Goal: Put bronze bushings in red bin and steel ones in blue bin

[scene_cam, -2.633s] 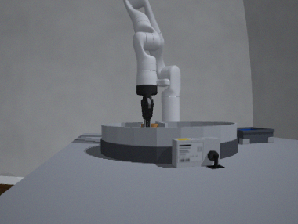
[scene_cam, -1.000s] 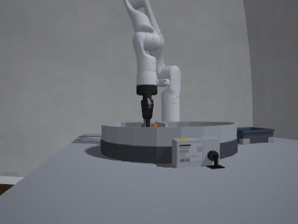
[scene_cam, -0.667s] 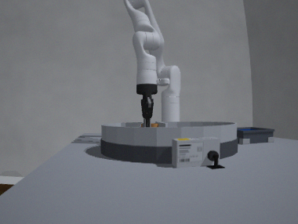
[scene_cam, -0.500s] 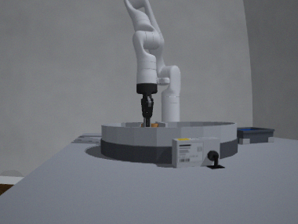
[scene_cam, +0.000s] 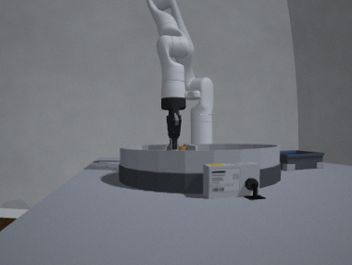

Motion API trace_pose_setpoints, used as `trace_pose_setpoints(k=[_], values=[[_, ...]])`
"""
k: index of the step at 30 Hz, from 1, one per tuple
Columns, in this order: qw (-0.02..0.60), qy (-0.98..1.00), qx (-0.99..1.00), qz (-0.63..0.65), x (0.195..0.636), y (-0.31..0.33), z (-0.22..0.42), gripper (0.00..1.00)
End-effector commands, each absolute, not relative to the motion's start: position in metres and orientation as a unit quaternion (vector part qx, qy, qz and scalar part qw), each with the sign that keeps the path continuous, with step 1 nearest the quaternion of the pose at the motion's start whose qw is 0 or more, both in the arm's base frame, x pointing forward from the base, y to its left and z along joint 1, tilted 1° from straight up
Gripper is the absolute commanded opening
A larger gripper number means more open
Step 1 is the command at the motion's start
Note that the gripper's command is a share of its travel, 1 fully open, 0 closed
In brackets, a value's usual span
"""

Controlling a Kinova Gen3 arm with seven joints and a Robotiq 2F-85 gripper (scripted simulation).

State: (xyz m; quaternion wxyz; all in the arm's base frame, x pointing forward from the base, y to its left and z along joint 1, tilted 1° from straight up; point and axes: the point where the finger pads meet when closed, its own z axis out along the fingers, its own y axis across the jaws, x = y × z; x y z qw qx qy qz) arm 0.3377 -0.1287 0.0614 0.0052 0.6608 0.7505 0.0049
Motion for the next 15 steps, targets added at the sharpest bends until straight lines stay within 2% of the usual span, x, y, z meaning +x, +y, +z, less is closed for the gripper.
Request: trace_pose_setpoints(k=[1,15], values=[[0.006,0.750,0.661,0.005,0.3379,-0.1290,0.0625,0.00],[0.006,0.750,0.661,0.005,0.3379,-0.1289,0.0678,0.00]])
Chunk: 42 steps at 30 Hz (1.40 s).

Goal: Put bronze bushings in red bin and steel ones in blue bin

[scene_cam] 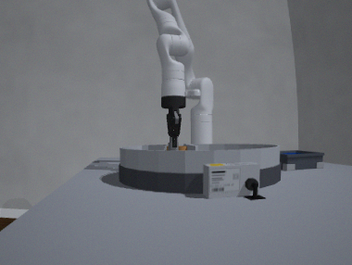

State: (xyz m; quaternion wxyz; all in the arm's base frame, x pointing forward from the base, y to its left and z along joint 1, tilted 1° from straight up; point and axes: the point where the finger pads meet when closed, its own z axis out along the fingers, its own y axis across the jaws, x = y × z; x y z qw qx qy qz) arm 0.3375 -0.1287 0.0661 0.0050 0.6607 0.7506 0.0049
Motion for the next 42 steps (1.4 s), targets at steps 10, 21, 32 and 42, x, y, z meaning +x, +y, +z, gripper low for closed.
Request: trace_pose_setpoints(k=[10,21,32,42], values=[[0.006,0.750,0.661,0.005,0.338,-0.129,0.071,0.00],[0.006,0.750,0.661,0.005,0.338,-0.129,0.074,0.00],[0.006,0.750,0.661,0.005,0.338,-0.129,0.077,0.00],[0.006,0.750,0.661,0.005,0.338,-0.129,0.080,0.00]])
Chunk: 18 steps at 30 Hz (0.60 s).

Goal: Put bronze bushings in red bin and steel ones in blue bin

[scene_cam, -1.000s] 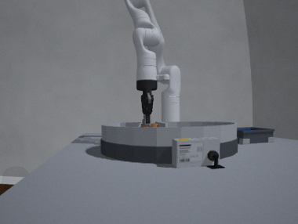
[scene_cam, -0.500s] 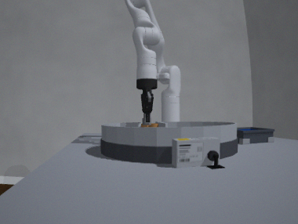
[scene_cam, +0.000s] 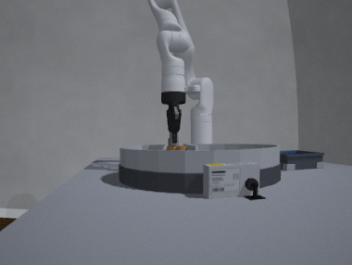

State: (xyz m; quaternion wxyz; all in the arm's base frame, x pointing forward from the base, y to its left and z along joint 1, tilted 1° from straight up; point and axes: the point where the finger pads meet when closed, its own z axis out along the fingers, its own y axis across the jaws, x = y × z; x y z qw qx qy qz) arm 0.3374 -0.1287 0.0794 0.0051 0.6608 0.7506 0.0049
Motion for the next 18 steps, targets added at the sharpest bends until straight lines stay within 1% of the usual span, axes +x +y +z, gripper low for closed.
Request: trace_pose_setpoints(k=[1,15,18], values=[[0.006,0.750,0.661,0.005,0.338,-0.129,0.080,0.00],[0.006,0.750,0.661,0.005,0.338,-0.129,0.083,0.00],[0.006,0.750,0.661,0.005,0.337,-0.129,0.094,0.00]])
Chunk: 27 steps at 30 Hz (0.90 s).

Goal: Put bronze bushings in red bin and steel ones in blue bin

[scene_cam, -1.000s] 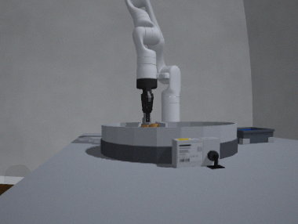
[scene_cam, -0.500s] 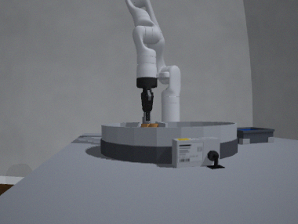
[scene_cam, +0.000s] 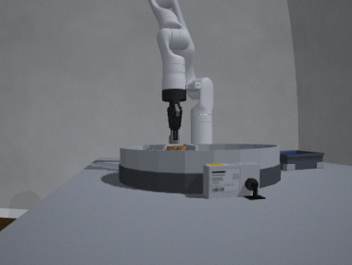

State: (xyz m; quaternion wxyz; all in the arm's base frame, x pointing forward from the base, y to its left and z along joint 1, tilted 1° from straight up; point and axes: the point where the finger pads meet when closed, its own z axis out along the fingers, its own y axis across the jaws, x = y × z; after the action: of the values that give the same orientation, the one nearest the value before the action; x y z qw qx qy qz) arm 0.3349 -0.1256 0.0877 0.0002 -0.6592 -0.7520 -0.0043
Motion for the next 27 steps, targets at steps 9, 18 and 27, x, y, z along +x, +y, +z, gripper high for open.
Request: trace_pose_setpoints(k=[9,18,27], values=[[-0.006,-0.750,-0.661,-0.005,0.337,-0.129,0.121,0.00],[-0.006,-0.750,-0.661,-0.005,0.337,-0.129,0.137,0.00],[-0.006,-0.751,-0.660,-0.005,0.332,-0.093,0.136,0.00]])
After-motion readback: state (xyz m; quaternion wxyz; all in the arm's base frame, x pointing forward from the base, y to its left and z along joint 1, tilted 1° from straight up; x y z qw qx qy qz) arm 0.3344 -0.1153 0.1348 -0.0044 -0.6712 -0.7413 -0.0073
